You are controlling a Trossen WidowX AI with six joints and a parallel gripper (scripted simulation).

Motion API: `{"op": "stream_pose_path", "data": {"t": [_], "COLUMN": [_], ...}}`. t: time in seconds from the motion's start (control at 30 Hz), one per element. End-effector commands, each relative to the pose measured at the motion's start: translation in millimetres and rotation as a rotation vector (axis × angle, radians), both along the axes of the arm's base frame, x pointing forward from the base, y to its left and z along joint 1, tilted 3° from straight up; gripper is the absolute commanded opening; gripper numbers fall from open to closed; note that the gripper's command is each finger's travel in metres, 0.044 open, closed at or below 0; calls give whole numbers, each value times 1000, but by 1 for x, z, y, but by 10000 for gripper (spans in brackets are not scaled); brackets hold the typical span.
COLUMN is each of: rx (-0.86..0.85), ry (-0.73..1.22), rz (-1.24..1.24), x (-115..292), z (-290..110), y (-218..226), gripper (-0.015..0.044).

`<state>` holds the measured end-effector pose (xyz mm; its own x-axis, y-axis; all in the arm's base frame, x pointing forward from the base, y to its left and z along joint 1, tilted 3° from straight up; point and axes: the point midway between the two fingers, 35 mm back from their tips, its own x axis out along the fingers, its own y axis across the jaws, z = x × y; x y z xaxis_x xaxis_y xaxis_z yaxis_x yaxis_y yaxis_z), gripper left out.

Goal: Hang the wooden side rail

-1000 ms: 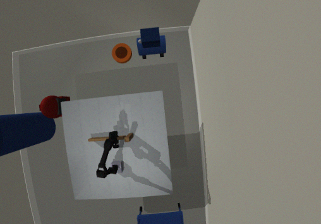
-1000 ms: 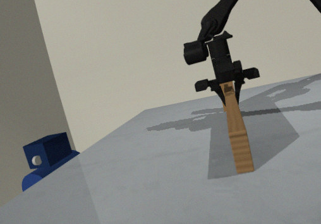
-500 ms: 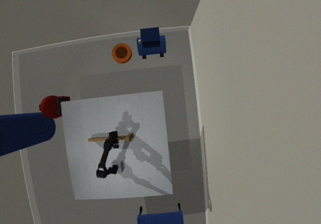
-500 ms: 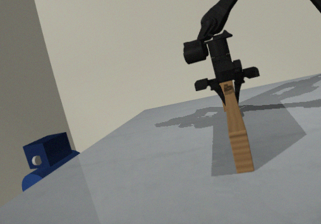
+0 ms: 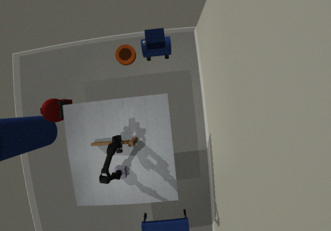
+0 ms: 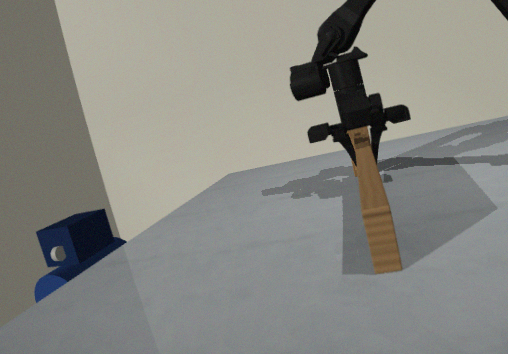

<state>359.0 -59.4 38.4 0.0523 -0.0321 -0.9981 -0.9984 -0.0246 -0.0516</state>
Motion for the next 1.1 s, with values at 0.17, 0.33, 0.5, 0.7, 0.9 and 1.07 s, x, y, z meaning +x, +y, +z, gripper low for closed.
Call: {"op": "stream_pose_path", "data": {"t": [0.17,0.33,0.5,0.7,0.9,1.07], "rx": [1,1,1,1,1,1], "ry": [-16,-16,-16,-16,-16,-17], "rz": [-5,-5,-5,-5,-5,-5], "x": [5,6,6,7,7,8], "z": [4,3,3,3,4,4], "y": [-2,-2,-3,-3,-4,-4], "gripper": [0,0,0,0,0,0]}}
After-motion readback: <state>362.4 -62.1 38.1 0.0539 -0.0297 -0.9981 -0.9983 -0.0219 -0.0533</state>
